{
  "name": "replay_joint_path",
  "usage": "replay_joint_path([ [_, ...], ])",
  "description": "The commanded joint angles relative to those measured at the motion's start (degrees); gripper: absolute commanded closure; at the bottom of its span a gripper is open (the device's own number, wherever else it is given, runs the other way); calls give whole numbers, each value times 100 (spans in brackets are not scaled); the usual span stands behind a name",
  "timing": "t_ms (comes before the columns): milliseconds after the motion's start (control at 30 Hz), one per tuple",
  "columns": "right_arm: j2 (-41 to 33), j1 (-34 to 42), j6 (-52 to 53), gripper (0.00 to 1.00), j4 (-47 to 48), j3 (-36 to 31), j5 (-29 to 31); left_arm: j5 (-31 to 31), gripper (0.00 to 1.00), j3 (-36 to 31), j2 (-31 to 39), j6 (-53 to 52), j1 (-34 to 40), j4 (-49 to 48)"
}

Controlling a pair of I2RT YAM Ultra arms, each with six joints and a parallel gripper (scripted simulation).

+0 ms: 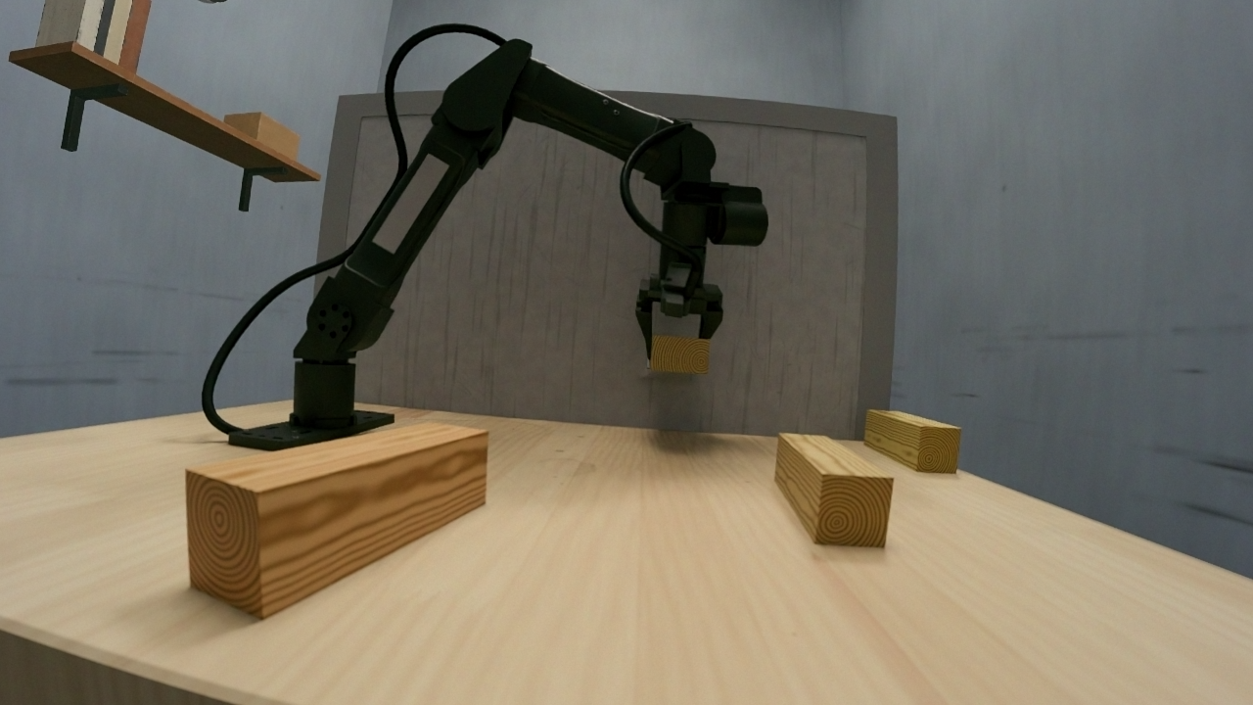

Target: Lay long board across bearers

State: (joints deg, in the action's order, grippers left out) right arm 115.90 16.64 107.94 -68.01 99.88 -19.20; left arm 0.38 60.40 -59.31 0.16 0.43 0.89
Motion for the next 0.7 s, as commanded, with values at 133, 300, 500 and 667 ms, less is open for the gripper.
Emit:
replay_joint_path([
  [133,-385,33,-18,100,185,284,-231,45,0,226,211,60,-21,61],
  [300,-387,-51,-52,100,261,220,-227,45,0,226,211,60,-21,61],
  [500,-335,-53,-66,100,333,-97,-231,45,0,226,211,60,-21,61],
  [667,-374,-53,-43,100,336,93,-238,45,0,226,211,60,-21,61],
])
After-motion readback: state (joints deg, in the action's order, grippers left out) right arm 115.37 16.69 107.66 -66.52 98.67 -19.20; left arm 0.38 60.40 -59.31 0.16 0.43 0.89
